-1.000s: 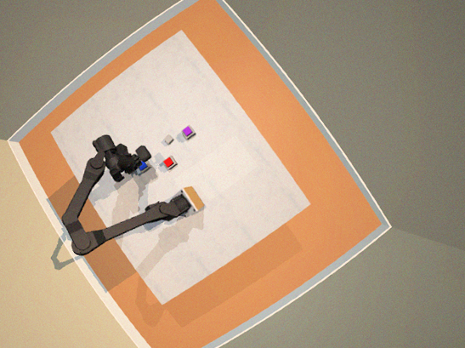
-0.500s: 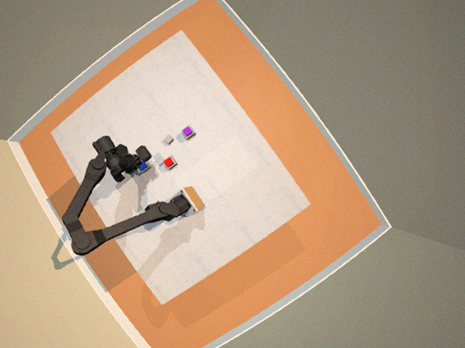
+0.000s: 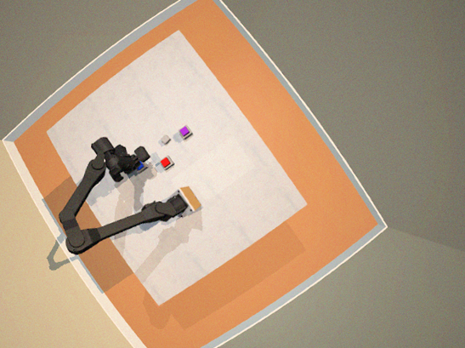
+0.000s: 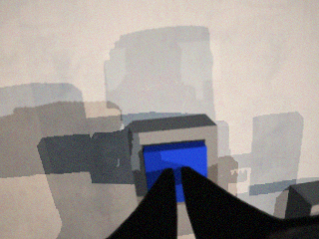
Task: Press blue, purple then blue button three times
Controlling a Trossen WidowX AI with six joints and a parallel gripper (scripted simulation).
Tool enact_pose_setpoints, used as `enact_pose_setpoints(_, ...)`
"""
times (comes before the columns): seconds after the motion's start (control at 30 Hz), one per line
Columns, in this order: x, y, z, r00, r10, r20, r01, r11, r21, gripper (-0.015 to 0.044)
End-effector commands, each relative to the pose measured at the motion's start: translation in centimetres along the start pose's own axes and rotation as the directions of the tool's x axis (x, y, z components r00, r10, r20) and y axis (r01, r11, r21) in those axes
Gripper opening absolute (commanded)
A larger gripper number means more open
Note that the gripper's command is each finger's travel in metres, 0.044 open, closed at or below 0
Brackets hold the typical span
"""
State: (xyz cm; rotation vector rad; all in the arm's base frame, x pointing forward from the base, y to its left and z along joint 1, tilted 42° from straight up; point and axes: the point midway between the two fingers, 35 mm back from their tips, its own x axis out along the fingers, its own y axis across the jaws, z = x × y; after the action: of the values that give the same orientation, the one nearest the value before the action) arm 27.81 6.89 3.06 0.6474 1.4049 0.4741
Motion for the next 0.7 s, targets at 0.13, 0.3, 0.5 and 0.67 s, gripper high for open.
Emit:
enact_pose_setpoints(0.13,0.2,0.0,-0.1,1.0,0.005,-0.005,-0.005,1.0,0.007,0.002)
enact_pose_setpoints(0.3,0.2,0.0,-0.1,1.0,0.005,-0.005,-0.005,1.0,0.007,0.002)
enact_pose_setpoints(0.5,-0.9,-0.1,0.0,1.0,0.0,-0.003,0.0,1.0,0.003,0.002)
enact_pose_setpoints(0.67,-3.1,0.0,-0.1,1.0,0.003,-0.005,-0.003,1.0,0.007,0.002)
